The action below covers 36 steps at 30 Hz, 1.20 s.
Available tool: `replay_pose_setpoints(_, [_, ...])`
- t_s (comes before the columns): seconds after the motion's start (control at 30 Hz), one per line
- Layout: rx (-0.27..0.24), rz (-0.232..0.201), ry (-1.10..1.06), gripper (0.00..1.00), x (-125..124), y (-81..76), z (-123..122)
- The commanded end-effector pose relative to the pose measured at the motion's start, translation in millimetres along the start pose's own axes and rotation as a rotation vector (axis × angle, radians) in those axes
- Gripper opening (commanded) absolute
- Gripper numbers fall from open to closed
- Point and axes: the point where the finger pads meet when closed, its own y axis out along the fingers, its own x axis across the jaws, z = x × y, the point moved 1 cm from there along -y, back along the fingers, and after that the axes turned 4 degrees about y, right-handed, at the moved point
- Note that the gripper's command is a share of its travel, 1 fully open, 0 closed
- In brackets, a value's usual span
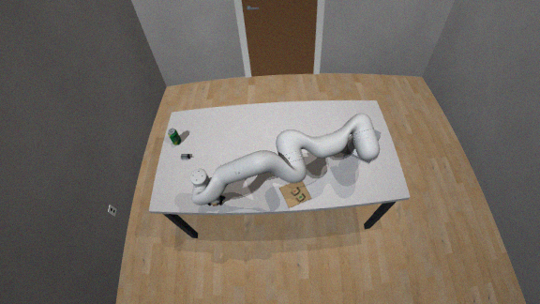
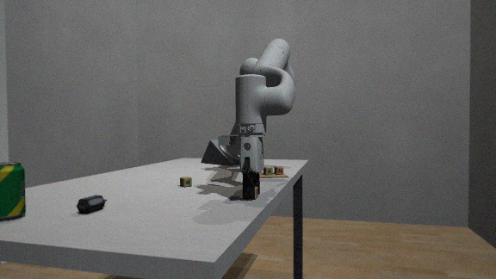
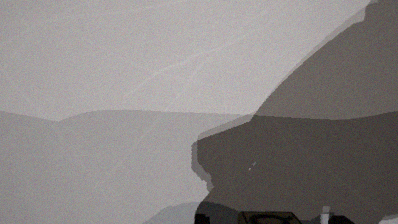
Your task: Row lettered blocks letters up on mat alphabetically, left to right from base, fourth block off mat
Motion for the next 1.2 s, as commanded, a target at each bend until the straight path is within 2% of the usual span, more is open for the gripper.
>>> replay_pose_setpoints(0.0, [-0.001, 0.002, -0.001, 0.69, -0.7, -1.4, -0.4])
replay_pose_setpoints(0.47, [-0.001, 0.002, -0.001, 0.69, -0.7, -1.4, -0.4])
replay_pose_setpoints(0.5, [-0.001, 0.002, -0.001, 0.48, -0.7, -1.4, -0.4])
replay_pose_setpoints(1.03, [-0.001, 0.002, -0.001, 0.48, -0.7, -1.4, -0.4])
replay_pose_setpoints(1.07, [-0.001, 0.002, -0.001, 0.28, -0.7, -1.4, -0.4])
replay_pose_setpoints(1.17, [-0.001, 0.002, -0.001, 0.28, -0.7, -1.4, -0.4])
